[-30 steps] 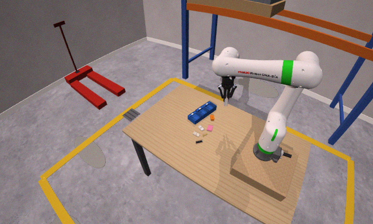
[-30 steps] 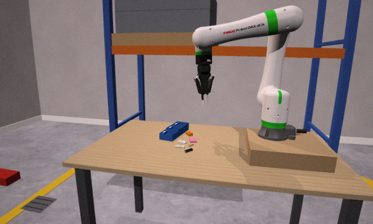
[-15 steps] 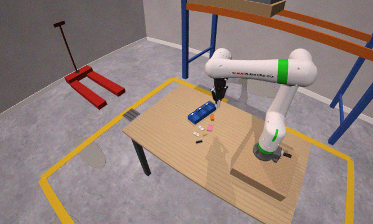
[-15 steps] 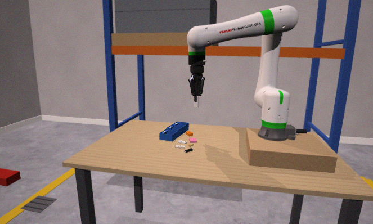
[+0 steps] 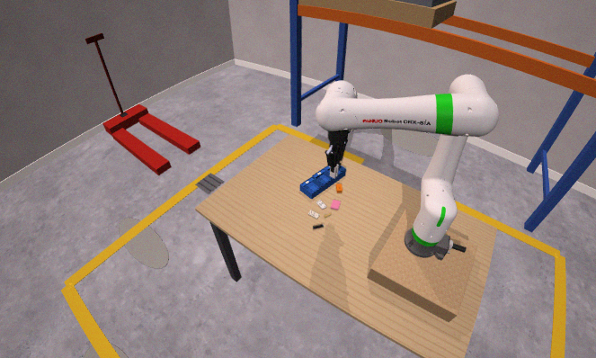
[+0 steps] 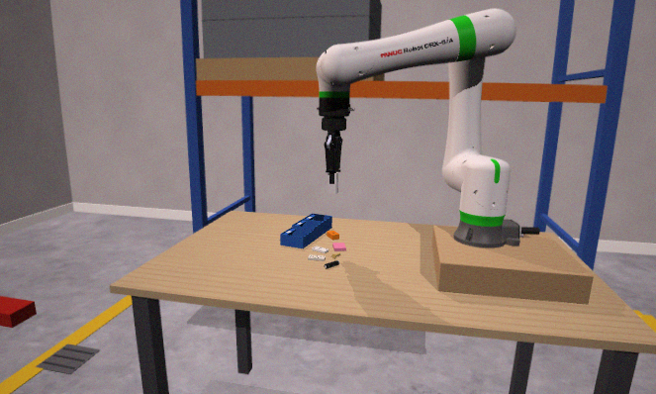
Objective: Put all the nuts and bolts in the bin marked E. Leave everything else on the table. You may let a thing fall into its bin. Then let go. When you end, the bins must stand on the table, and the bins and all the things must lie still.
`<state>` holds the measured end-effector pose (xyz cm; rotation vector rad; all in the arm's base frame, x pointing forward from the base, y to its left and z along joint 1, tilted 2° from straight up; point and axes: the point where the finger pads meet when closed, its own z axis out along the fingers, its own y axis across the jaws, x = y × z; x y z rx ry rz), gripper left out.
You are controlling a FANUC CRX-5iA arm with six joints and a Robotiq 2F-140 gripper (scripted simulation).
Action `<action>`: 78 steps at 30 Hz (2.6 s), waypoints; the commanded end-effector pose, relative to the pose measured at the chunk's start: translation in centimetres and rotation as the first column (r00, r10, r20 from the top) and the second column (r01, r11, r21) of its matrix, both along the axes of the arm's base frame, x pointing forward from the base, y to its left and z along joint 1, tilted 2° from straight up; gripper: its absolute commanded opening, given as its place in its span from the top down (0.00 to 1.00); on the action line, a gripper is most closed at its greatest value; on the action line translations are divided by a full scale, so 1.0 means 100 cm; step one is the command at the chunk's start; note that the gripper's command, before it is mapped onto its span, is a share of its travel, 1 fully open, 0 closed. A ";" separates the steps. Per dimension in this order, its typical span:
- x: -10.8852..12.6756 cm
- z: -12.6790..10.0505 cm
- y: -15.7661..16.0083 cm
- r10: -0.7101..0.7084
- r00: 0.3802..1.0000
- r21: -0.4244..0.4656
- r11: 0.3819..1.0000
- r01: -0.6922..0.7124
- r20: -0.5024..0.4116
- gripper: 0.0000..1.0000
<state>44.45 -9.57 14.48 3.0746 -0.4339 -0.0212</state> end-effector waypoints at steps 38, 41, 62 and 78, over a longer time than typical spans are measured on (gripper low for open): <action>0.037 -0.084 -0.168 -0.274 0.962 0.005 0.962 0.274 0.011 0.95; 0.039 -0.091 -0.183 -0.274 0.962 0.005 0.962 0.274 0.011 0.95; 0.045 -0.128 -0.219 -0.274 0.962 0.005 0.962 0.274 0.011 0.95; 0.044 -0.166 -0.220 -0.274 0.962 0.005 0.962 0.274 0.011 0.95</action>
